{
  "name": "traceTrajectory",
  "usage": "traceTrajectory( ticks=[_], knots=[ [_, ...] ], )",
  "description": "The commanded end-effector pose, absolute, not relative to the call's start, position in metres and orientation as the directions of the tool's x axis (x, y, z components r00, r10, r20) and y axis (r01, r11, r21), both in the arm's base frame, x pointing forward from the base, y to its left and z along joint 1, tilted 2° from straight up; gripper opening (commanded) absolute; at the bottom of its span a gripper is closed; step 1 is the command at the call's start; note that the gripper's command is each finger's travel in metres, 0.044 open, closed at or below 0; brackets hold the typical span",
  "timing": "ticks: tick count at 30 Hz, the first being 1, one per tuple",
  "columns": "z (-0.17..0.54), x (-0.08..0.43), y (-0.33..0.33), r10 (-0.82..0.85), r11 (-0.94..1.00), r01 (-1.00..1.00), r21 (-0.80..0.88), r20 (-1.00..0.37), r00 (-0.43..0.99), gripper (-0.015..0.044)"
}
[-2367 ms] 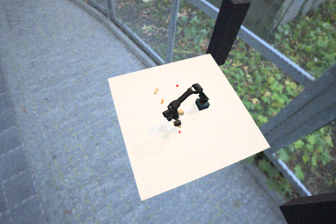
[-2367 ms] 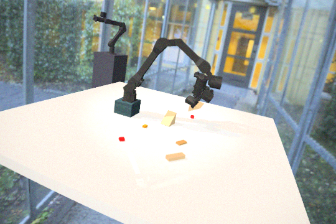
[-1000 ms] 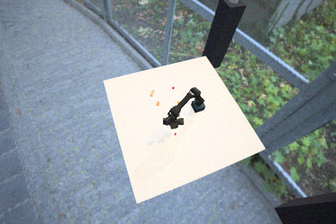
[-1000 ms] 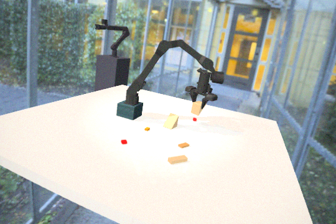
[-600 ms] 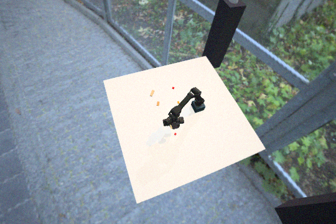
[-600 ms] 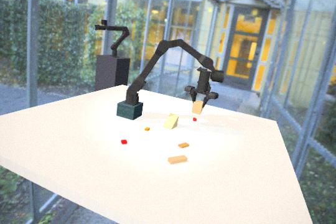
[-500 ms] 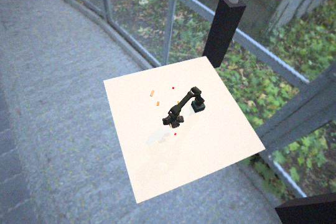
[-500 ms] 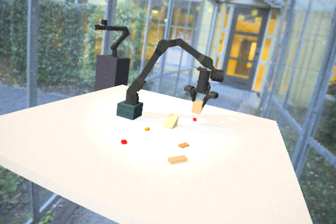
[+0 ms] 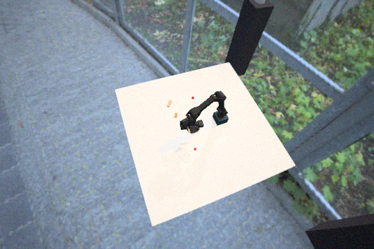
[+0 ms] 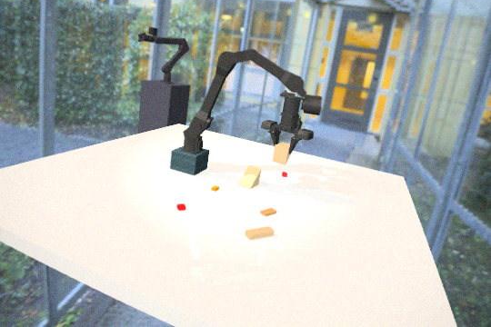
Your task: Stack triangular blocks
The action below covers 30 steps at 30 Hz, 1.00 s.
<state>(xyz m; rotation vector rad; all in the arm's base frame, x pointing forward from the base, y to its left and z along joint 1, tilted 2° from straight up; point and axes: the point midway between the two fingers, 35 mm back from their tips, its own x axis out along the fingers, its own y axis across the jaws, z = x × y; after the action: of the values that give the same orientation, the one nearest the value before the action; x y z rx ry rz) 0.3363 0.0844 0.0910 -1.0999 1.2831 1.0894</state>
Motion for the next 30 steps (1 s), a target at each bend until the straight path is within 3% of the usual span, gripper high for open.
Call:
traceTrajectory(
  ticks=[1,30],
  knots=[
    [0.096,0.327,0.065,-0.016,0.152,-0.988,0.001,-1.000,-0.003,0.0000],
    [0.121,0.245,-0.042,-0.026,0.152,-0.988,0.007,-1.000,-0.011,0.0000]
  ],
)
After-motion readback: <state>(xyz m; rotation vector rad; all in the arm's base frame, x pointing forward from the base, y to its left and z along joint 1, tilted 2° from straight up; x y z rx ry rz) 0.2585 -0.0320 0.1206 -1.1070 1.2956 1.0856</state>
